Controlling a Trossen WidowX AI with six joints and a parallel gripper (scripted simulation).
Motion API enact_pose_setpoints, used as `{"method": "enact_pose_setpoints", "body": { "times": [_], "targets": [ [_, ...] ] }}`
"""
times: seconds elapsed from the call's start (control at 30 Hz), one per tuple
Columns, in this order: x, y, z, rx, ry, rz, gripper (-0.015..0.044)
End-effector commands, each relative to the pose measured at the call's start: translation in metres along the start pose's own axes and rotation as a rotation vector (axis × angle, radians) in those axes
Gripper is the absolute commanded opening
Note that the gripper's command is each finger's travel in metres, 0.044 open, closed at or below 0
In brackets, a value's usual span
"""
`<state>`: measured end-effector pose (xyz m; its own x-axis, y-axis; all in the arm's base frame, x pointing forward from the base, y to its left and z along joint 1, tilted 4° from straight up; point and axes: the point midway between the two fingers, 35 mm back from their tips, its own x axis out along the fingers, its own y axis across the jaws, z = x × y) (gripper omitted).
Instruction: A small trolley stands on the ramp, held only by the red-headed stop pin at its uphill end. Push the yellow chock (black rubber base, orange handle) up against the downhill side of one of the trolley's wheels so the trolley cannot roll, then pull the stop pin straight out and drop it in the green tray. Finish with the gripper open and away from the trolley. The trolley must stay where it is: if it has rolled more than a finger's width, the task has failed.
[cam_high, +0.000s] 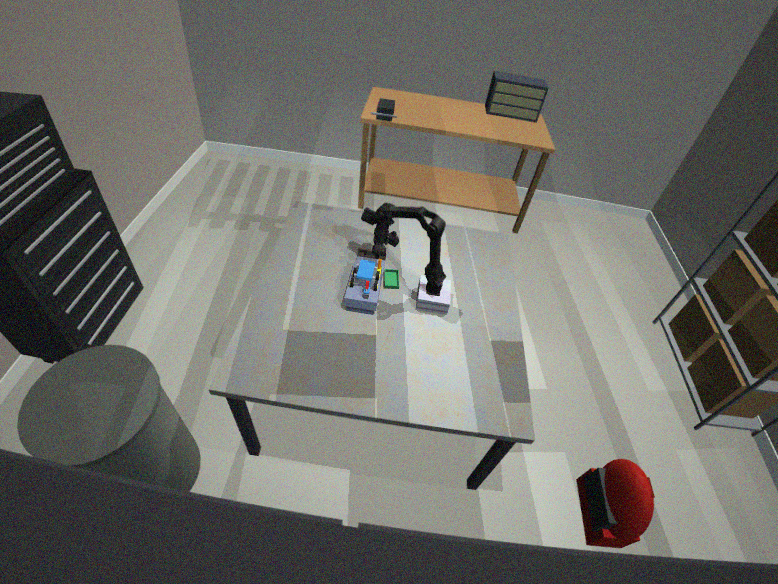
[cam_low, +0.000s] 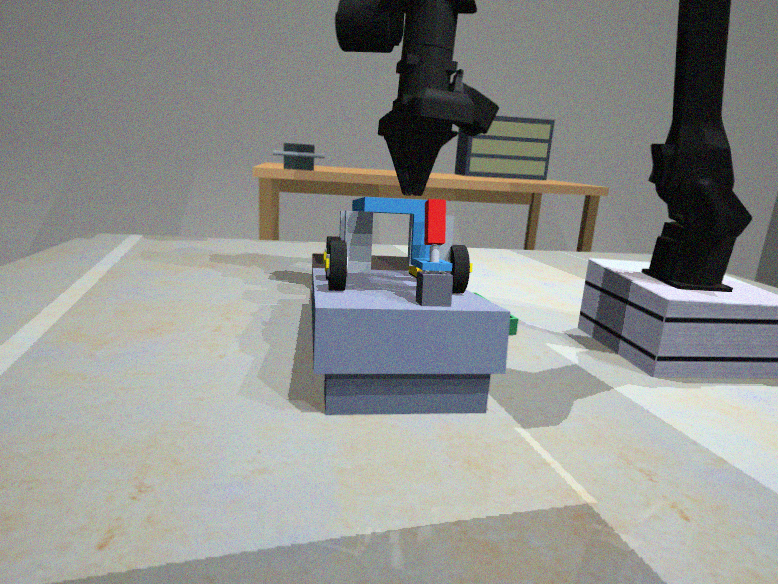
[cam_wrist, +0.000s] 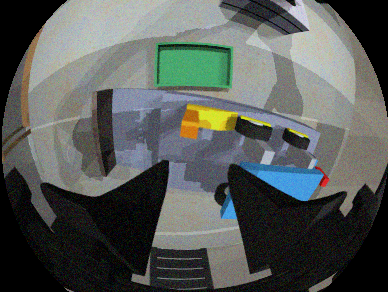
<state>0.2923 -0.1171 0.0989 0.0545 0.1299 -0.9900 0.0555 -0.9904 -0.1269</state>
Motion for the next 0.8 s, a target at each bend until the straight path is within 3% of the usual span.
{"method": "enact_pose_setpoints", "body": {
  "times": [0.0, 0.77],
  "targets": [
    [-0.006, -0.019, -0.013, -0.141, 0.035, -0.007, 0.019],
    [-0.023, -0.177, -0.034, -1.484, 0.148, -0.215, 0.019]
  ]
}}
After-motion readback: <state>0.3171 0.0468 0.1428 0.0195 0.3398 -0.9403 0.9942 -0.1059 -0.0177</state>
